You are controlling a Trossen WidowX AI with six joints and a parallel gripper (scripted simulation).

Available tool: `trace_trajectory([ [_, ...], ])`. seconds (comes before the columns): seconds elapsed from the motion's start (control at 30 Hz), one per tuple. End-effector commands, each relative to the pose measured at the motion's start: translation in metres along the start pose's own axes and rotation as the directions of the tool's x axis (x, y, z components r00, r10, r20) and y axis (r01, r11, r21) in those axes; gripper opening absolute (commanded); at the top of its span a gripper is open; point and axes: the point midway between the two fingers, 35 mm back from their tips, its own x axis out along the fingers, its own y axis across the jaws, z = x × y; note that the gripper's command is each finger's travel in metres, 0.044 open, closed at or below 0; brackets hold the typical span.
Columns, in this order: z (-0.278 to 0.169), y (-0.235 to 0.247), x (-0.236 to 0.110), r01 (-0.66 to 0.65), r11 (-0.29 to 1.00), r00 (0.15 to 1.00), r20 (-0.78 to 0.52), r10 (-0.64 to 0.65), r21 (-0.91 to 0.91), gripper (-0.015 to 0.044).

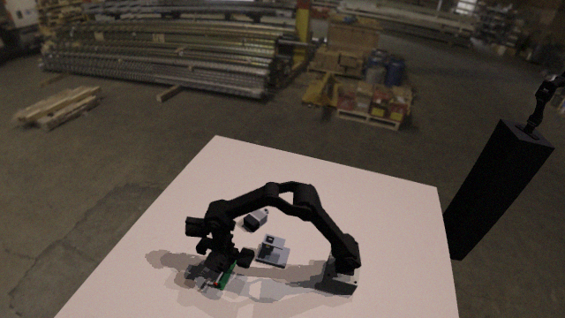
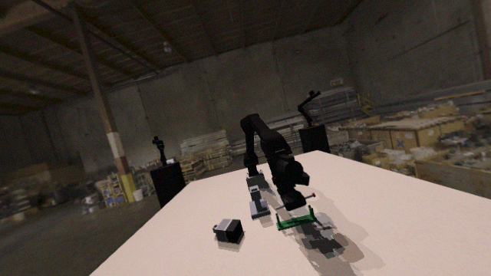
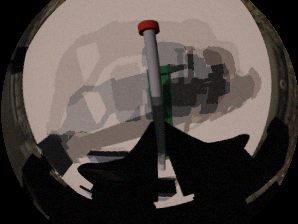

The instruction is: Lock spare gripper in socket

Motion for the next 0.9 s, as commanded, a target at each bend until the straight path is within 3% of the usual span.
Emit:
trace_trajectory([
  [0.0,-0.011,-0.005,-0.009,0.012,1.0,1.0,-0.001,-0.012,-0.008,0.0],
  [0.3,-0.024,-0.007,-0.014,0.012,1.0,1.0,-0.002,-0.012,-0.01,0.0],
  [0.87,-0.026,-0.009,0.01,0.007,1.0,1.0,0.0,-0.007,-0.011,0.0],
])
